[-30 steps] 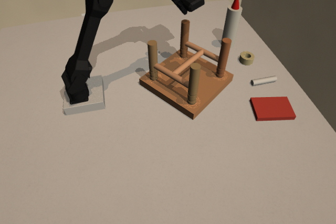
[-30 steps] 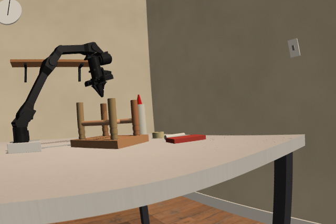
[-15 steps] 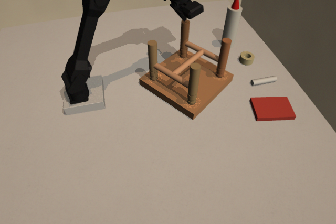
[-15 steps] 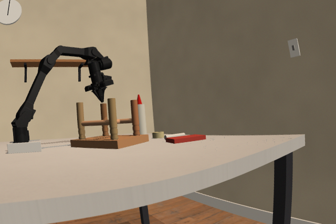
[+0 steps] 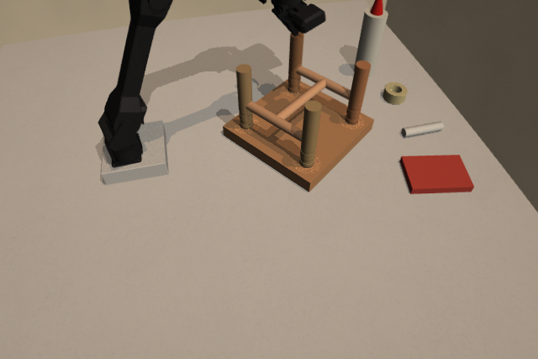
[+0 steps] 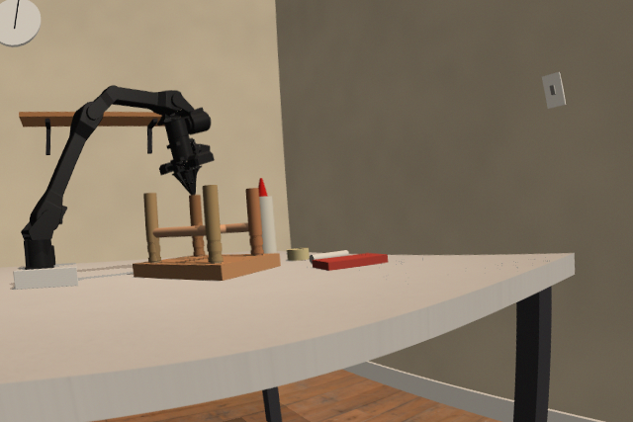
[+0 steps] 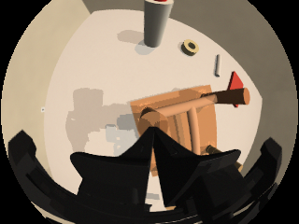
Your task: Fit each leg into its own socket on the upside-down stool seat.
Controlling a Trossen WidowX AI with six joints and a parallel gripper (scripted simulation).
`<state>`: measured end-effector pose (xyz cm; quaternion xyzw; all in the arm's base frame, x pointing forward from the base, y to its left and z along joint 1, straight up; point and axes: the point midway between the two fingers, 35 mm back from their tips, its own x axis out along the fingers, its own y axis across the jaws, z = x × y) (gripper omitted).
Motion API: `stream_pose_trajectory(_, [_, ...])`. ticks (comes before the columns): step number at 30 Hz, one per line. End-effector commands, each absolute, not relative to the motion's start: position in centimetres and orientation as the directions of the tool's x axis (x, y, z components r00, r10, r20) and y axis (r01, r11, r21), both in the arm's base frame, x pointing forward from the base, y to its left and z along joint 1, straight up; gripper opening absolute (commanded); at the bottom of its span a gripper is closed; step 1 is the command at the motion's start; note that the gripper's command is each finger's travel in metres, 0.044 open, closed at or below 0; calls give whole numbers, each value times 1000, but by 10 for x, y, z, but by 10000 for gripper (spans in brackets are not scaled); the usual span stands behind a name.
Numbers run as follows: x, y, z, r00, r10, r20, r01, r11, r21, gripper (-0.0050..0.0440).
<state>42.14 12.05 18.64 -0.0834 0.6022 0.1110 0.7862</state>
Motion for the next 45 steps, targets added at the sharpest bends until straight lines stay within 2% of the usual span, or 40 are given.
stream_pose_trajectory(1, [421, 121, 179, 241, 75, -968, -279, 960, 5, 0])
stream_pose_trajectory(45, [420, 121, 159, 241, 75, -968, -279, 960, 5, 0])
